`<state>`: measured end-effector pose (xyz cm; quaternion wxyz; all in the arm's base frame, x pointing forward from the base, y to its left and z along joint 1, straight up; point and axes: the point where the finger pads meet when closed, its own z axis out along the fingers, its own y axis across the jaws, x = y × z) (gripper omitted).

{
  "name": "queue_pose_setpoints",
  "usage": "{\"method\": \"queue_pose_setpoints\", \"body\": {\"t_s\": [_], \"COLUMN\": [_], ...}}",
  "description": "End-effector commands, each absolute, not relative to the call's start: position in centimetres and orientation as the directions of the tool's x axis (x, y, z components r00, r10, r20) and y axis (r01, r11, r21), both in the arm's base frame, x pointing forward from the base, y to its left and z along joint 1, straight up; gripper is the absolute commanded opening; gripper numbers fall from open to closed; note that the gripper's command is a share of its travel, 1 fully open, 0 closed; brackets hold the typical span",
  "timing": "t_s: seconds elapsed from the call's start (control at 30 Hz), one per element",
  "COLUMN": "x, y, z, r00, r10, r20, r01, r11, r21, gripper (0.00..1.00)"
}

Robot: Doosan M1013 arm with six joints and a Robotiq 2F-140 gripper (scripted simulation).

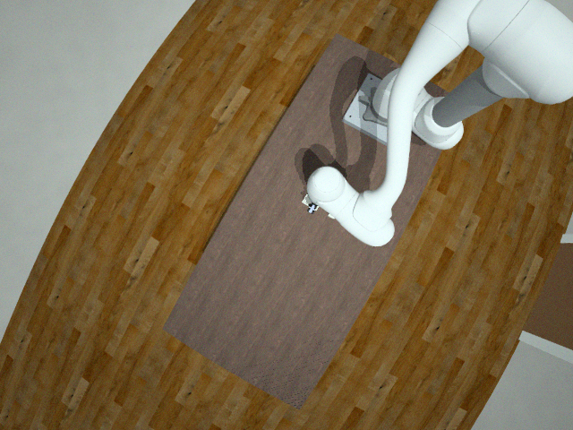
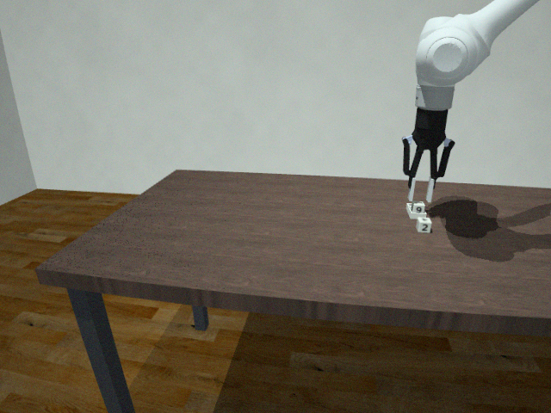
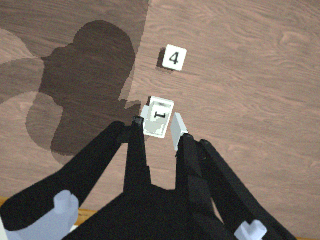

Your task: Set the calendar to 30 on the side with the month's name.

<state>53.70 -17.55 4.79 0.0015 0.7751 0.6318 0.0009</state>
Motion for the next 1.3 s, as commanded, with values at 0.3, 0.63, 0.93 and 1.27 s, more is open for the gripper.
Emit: {"method": "queue_pose_setpoints", "body": {"t_s": [0.3,0.63,0.93,1.27], "x": [53.7,53.7,53.7,53.7], "y": [-17.5,-17.5,-17.5,-17.5], "z": [3.8,2.3,2.0,2.0], "r00": [0.202,0.202,0.202,0.202], "r10": [0.979,0.979,0.979,0.979], "r20": [0.000,0.000,0.000,0.000], "r01": [0.979,0.979,0.979,0.979], "r11": [-0.202,-0.202,-0.202,-0.202], "r21": [0.004,0.004,0.004,0.004], "gripper": [0.35,0.35,0.35,0.35]}}
